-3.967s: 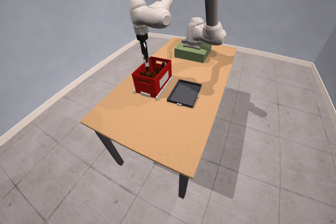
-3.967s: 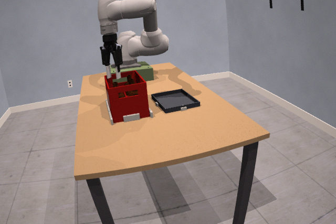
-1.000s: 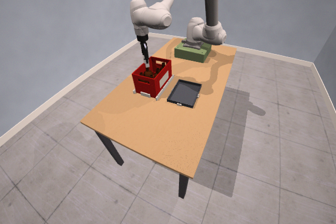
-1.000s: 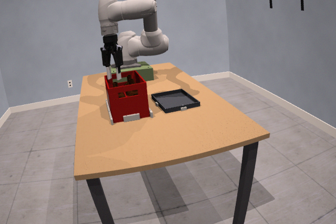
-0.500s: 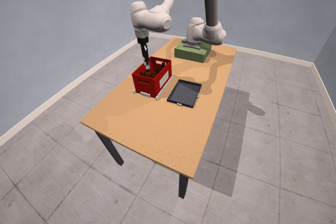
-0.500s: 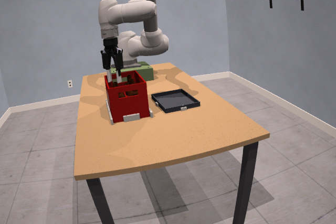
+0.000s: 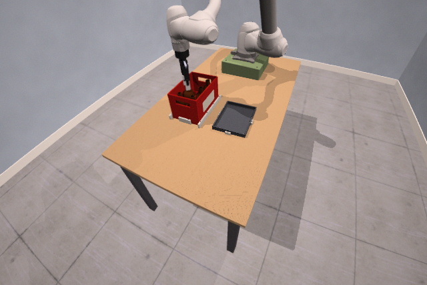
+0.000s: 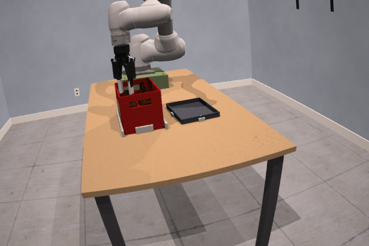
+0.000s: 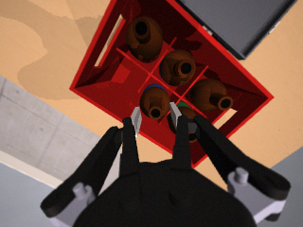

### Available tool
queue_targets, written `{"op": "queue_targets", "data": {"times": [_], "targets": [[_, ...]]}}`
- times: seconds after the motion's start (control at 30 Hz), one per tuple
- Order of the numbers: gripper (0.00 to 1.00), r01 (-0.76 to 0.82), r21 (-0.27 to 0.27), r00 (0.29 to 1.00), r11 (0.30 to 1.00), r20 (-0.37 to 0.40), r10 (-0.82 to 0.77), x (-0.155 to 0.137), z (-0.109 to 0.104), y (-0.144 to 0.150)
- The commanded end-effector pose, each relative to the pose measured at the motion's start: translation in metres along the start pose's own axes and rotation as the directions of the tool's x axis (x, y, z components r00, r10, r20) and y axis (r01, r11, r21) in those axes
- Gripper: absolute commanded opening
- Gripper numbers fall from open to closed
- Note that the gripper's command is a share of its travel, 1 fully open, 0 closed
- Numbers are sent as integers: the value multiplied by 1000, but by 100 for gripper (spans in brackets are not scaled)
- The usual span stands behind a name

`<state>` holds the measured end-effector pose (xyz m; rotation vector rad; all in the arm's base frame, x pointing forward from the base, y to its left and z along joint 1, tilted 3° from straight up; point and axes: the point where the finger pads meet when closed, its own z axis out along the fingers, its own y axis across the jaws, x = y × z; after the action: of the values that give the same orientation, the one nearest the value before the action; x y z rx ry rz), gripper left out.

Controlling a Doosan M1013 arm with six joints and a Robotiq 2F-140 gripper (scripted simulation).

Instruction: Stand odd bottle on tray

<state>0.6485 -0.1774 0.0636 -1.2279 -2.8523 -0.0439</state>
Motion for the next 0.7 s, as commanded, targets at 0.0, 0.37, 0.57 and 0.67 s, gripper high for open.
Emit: {"op": "queue_targets", "data": {"times": [0.0,0.37,0.57,0.67], "targets": [[38,8,1,1000,1000,-1,-8,2,7,2],[38,8,1,1000,1000,-1,-8,2,10,2],[38,8,1,1000,1000,-1,-8,2,10,2],[38,8,1,1000,1000,-1,-8,2,10,2]]}}
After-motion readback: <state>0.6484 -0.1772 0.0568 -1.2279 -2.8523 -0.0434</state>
